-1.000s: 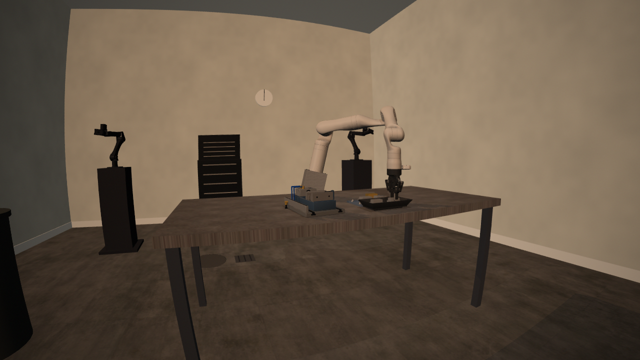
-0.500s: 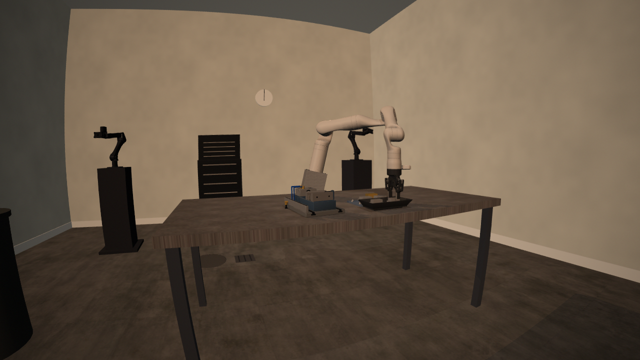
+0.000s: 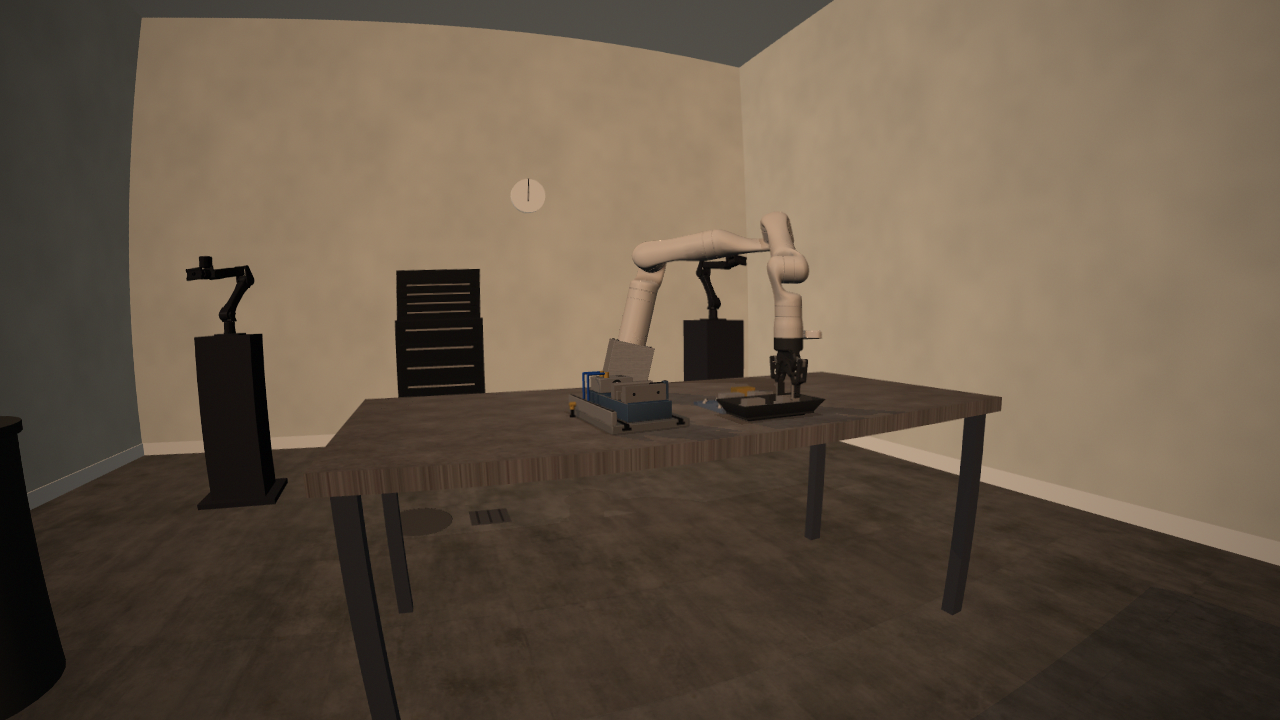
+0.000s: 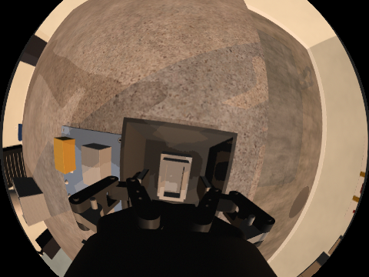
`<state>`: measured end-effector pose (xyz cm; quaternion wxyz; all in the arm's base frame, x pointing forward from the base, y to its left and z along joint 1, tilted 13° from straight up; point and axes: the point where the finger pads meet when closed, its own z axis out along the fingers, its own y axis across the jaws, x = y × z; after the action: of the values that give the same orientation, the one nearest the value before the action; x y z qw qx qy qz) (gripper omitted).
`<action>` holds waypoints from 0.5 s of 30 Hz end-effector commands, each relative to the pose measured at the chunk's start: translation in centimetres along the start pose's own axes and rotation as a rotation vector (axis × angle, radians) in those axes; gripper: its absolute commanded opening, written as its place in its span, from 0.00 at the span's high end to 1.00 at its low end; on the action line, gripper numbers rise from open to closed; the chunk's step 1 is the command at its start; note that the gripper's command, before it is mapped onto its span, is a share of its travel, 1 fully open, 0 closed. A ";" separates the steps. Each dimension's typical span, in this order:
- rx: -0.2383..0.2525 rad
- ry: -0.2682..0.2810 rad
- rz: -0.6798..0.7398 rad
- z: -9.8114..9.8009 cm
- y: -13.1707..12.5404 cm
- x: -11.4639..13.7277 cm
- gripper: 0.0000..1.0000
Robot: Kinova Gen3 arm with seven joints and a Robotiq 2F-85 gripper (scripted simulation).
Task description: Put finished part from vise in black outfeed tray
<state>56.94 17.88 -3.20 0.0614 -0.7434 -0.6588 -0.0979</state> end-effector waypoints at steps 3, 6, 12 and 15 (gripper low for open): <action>-0.002 0.001 0.000 -0.1 0.1 0.0 0.33; -0.002 0.001 0.000 -0.1 0.1 0.0 0.33; -0.002 0.001 0.000 -1.0 0.1 0.0 0.33; -0.002 0.001 0.000 -2.0 0.1 0.0 0.33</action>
<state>56.64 17.42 -2.23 0.0620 -0.7436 -0.6591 -0.0936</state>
